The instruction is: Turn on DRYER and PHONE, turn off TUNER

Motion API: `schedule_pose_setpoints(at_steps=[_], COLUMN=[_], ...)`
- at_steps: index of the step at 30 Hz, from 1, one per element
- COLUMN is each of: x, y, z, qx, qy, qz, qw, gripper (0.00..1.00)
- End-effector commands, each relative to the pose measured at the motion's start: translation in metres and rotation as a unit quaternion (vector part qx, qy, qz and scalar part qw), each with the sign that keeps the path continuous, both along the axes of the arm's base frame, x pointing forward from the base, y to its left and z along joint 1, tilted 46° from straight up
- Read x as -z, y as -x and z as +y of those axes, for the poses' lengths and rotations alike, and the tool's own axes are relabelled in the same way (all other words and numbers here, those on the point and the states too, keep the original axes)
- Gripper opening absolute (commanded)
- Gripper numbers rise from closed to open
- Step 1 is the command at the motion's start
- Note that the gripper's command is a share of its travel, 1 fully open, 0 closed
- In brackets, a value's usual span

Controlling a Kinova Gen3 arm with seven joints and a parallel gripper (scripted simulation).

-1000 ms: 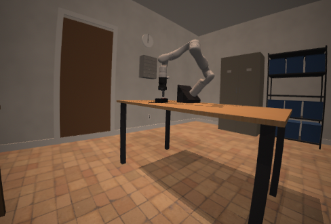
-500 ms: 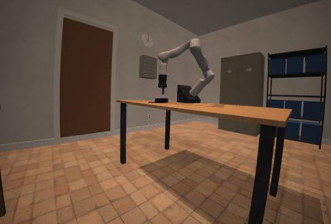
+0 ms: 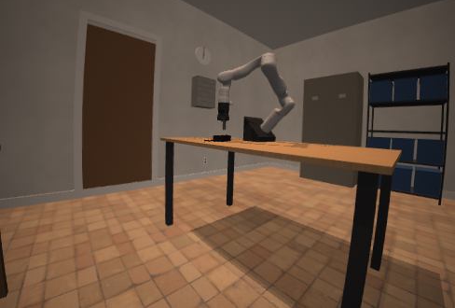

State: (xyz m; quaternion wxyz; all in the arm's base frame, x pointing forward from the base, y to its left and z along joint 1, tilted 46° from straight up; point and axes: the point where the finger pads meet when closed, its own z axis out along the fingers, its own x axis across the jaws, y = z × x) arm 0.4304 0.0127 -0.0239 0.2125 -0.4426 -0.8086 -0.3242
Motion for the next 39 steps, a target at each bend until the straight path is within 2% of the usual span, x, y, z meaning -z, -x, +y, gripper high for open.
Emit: schedule_pose_setpoints(at_steps=[1, 3, 8, 11, 39], x=[0.000, 0.003, 0.023, 0.027, 0.027], y=[0.000, 0.006, 0.056, 0.072, 0.072], z=[-0.001, -0.007, -0.044, -0.053, -0.054], qx=[0.001, 0.001, 0.001, 0.001, 0.001], qy=[0.000, 0.001, 0.001, 0.000, 0.000], qz=[-0.001, -0.001, -0.001, -0.001, -0.001], qw=[1.000, 1.000, 1.000, 1.000, 1.000], gripper=[0.00, 0.00, 0.00, 0.00, 0.00])
